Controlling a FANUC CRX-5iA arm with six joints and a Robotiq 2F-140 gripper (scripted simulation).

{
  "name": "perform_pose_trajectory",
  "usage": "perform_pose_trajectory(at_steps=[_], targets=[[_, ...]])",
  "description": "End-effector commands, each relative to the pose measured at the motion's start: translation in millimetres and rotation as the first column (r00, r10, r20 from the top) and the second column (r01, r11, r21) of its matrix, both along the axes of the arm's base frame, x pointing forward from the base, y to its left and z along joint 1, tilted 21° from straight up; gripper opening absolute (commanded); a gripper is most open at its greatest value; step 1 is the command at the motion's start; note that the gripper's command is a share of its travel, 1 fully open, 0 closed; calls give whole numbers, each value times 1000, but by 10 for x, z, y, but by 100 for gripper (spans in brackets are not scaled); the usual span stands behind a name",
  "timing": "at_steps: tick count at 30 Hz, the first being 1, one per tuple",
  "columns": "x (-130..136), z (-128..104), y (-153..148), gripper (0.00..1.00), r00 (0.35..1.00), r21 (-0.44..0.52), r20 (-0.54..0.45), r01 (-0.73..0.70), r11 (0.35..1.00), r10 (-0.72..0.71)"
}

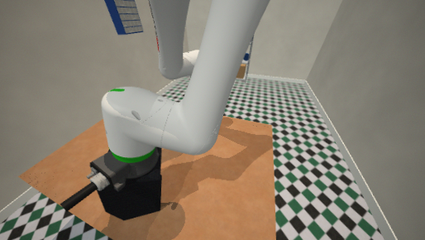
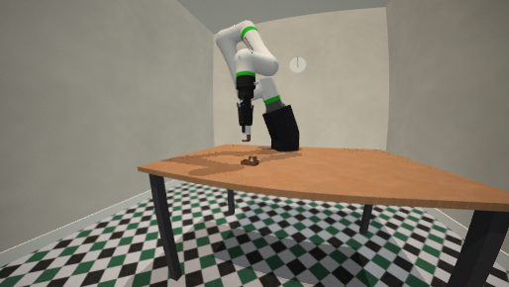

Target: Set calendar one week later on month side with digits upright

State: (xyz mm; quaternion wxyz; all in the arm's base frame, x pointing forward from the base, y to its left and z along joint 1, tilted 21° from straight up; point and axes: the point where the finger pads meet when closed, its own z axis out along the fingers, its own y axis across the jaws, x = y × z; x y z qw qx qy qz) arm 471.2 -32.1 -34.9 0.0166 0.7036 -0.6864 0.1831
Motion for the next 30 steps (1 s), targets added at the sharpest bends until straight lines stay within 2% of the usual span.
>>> perform_pose_trajectory(at_steps=[1,12,26,30], targets=[[1,1,1,17,1000,0,0,0,1000,0],[15,-55,-15,17,1000,0,1,0,1000,0],[117,-460,-134,17,1000,0,1,0,1000,0],[128,-505,-147,17,1000,0,1,0,1000,0]])
